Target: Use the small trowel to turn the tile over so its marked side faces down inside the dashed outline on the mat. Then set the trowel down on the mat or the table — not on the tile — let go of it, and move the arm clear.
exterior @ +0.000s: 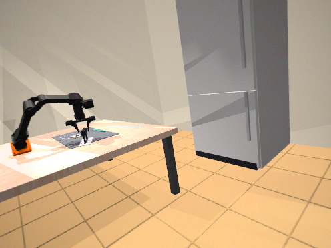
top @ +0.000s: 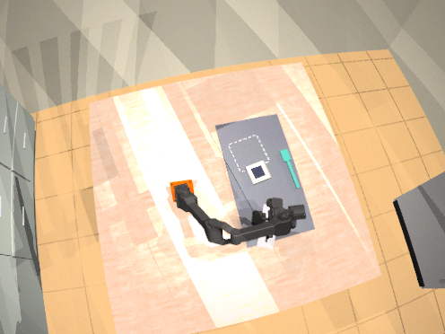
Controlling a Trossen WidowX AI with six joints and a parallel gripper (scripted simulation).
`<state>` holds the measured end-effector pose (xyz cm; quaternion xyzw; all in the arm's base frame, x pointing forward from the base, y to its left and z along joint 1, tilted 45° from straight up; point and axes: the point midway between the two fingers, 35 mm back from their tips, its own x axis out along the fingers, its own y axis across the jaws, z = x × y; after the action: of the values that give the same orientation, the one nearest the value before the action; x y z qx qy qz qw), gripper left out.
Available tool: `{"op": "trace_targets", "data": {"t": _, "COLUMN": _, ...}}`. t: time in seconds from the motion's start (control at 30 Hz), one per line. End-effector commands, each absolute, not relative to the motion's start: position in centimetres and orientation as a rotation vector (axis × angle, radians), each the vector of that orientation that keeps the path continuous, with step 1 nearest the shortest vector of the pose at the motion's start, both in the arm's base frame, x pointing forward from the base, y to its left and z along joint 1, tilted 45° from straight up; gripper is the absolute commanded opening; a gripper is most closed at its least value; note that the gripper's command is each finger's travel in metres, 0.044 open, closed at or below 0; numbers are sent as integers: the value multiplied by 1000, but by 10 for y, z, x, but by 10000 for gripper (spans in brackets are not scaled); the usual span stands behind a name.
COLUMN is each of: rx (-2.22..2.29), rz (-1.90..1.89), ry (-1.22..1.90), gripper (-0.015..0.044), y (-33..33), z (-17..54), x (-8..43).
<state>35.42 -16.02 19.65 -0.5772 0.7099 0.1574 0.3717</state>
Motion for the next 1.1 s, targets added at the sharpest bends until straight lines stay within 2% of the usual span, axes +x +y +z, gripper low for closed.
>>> {"op": "trace_targets", "data": {"t": 0.0, "rx": -1481, "rz": 413, "ry": 1823, "gripper": 270, "y": -160, "z": 196, "x": 354}}
{"op": "trace_targets", "data": {"t": 0.2, "rx": -1482, "rz": 414, "ry": 1824, "gripper": 270, "y": -159, "z": 197, "x": 354}}
{"op": "trace_targets", "data": {"t": 0.4, "rx": -1501, "rz": 453, "ry": 1837, "gripper": 270, "y": -131, "z": 224, "x": 355}}
{"op": "trace_targets", "data": {"t": 1.07, "rx": -1415, "rz": 320, "ry": 1813, "gripper": 270, "y": -136, "z": 225, "x": 357}}
